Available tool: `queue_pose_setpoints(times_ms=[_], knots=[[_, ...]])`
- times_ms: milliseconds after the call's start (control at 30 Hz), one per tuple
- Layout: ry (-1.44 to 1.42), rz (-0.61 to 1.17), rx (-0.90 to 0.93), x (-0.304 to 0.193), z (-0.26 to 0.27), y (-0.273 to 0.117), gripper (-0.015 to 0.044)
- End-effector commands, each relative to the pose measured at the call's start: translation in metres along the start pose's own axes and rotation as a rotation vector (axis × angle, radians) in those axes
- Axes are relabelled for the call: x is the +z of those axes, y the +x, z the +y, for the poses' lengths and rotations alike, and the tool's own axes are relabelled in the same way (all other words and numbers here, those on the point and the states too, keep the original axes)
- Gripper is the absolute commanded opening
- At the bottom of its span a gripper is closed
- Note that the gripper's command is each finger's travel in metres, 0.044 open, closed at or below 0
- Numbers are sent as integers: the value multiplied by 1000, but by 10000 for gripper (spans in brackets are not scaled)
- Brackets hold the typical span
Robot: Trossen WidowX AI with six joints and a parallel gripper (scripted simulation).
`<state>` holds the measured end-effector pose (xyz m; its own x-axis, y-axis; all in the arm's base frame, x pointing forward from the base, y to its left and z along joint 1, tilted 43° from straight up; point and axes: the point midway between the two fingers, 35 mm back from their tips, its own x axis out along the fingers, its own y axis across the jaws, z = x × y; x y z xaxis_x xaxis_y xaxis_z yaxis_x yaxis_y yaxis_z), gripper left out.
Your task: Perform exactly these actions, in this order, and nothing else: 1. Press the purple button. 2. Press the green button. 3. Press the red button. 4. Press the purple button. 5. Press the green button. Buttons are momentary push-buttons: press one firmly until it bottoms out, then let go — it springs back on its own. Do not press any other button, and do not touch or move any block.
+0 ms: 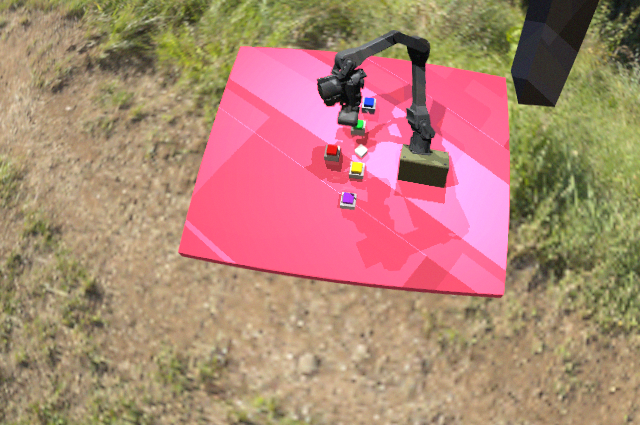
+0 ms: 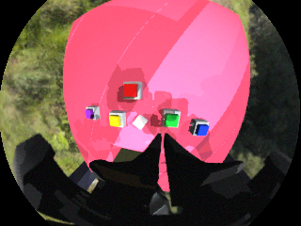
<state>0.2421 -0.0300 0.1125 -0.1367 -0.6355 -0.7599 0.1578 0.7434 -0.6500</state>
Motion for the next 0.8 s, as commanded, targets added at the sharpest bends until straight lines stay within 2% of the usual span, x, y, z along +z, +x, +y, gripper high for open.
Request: queue_pose_setpoints(times_ms=[0, 200, 400, 767], knots=[[-16, 10, -28, -15, -31, 7, 20], [-16, 10, -29, -15, -33, 9, 20], [-15, 9, -31, -16, -35, 67, 20], [-14, 9, -31, -16, -35, 77, 20]])
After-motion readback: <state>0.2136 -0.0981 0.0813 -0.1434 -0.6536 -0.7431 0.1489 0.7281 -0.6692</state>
